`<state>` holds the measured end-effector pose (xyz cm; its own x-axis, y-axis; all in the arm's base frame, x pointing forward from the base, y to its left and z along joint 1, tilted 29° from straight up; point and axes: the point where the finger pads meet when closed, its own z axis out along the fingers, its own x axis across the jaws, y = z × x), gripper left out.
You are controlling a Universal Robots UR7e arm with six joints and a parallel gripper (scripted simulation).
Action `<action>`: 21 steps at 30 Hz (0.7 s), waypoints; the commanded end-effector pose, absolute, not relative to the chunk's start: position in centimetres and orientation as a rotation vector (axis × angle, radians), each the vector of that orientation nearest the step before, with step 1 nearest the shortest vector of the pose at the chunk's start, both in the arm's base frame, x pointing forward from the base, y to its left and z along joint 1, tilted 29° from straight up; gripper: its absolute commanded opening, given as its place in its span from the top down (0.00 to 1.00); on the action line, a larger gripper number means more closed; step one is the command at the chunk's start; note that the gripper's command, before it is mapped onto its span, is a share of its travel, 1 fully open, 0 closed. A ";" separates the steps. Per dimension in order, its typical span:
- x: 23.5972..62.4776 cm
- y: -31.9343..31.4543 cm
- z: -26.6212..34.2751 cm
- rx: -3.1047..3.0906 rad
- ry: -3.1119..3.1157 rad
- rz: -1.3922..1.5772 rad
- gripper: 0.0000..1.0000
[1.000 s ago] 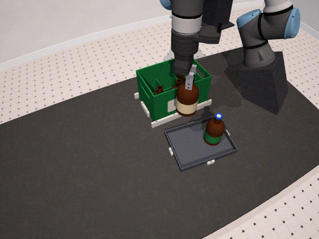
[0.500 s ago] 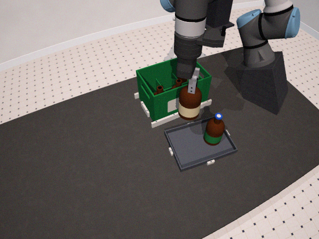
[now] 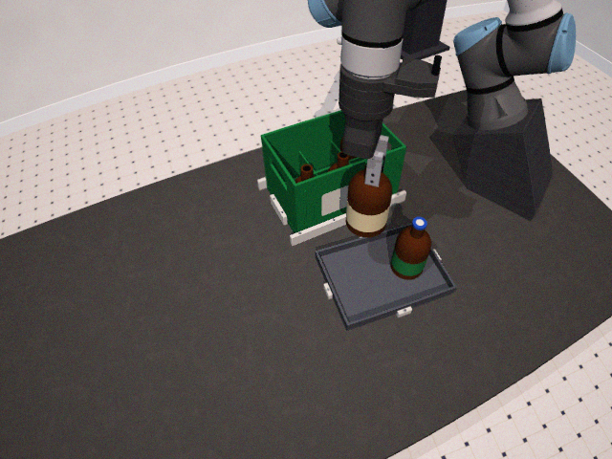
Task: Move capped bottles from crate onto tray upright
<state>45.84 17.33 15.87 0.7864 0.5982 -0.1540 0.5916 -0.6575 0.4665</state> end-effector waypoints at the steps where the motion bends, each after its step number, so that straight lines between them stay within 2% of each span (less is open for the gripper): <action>1: 46.1 18.5 15.4 2.473 0.888 0.018 1.00; 21: 46.1 18.2 15.3 2.474 0.886 0.019 1.00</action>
<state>46.02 18.23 15.42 0.7872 0.5971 -0.1541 0.5906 -0.6583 0.4667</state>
